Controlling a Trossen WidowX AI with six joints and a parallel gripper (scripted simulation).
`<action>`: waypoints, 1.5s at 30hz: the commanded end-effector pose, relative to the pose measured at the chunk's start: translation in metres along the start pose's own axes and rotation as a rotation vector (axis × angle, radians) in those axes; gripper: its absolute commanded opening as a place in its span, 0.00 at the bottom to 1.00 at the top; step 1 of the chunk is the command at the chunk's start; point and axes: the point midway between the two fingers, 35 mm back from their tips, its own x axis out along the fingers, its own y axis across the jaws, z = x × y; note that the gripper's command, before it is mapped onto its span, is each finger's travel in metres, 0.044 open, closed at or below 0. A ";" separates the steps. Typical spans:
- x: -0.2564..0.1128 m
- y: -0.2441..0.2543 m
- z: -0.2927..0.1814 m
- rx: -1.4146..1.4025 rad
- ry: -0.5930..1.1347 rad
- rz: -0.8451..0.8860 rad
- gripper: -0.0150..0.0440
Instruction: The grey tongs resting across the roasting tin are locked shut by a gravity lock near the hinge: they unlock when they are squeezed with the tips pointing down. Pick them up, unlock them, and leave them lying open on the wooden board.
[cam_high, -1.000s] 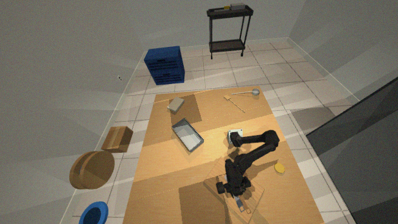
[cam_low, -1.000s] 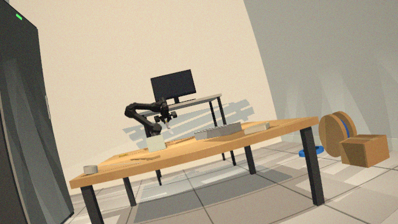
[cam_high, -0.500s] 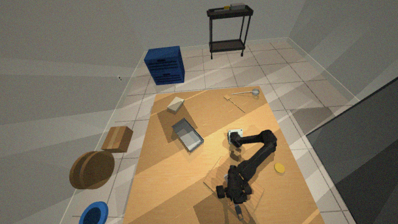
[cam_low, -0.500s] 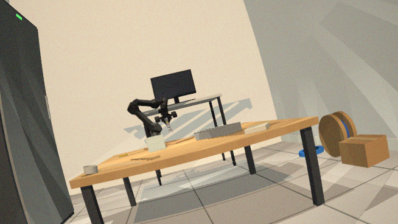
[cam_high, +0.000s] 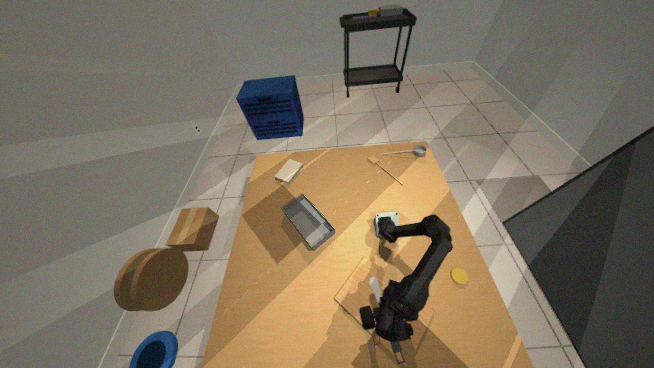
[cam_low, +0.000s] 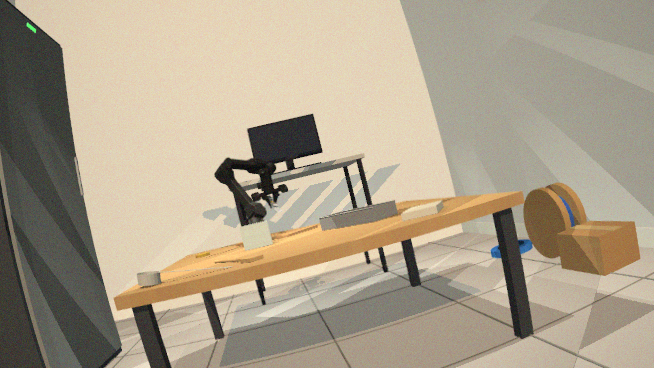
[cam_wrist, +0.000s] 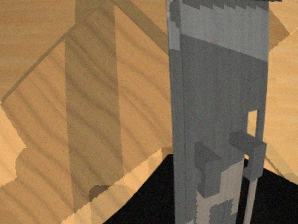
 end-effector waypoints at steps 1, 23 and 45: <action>-0.005 0.006 0.000 -0.041 0.067 0.005 0.00; -0.025 0.031 -0.020 -0.184 0.358 0.093 0.00; 0.006 0.027 -0.030 -0.182 0.360 0.096 0.00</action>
